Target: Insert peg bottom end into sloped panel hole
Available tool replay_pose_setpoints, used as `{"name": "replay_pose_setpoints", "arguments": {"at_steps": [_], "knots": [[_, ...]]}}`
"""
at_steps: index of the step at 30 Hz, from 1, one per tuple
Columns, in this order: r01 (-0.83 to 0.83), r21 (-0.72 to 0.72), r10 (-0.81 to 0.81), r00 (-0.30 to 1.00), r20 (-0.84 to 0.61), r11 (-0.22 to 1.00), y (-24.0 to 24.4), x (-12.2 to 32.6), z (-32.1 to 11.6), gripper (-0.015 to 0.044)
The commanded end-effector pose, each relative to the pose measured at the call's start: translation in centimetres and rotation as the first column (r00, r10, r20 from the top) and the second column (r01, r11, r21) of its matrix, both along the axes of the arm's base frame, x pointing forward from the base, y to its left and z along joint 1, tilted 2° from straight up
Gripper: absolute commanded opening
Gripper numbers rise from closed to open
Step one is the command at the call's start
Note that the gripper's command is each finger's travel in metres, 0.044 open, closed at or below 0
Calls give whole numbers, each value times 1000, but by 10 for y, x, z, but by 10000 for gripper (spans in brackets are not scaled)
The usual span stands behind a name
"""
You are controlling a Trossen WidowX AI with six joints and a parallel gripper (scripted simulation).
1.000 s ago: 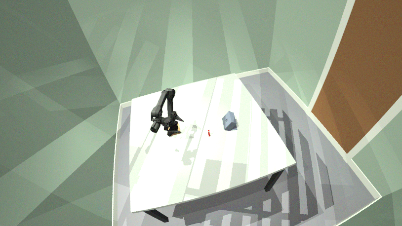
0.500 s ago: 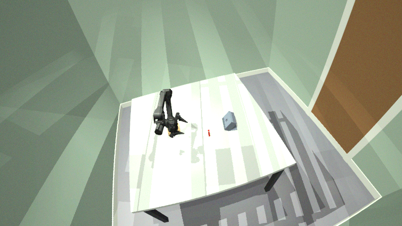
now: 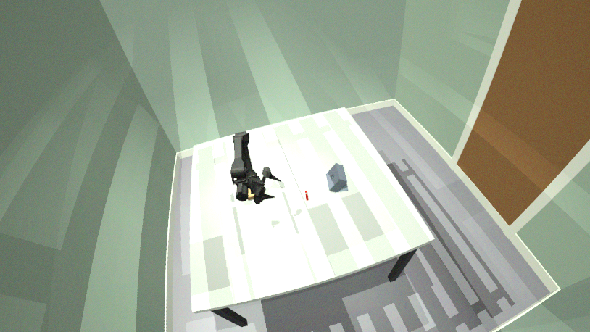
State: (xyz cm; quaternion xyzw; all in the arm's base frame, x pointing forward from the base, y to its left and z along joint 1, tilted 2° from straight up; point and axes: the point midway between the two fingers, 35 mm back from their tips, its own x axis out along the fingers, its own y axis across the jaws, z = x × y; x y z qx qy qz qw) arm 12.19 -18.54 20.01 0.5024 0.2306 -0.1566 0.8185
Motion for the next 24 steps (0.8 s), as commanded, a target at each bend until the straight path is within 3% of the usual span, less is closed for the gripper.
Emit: {"name": "replay_pose_setpoints", "arguments": {"at_steps": [1, 24], "knots": [[-37, -6, 37, 999, -36, 999, -1, 5, -1, 440], [-296, 18, 290, 921, -260, 955, 6, 40, -27, 440]]}}
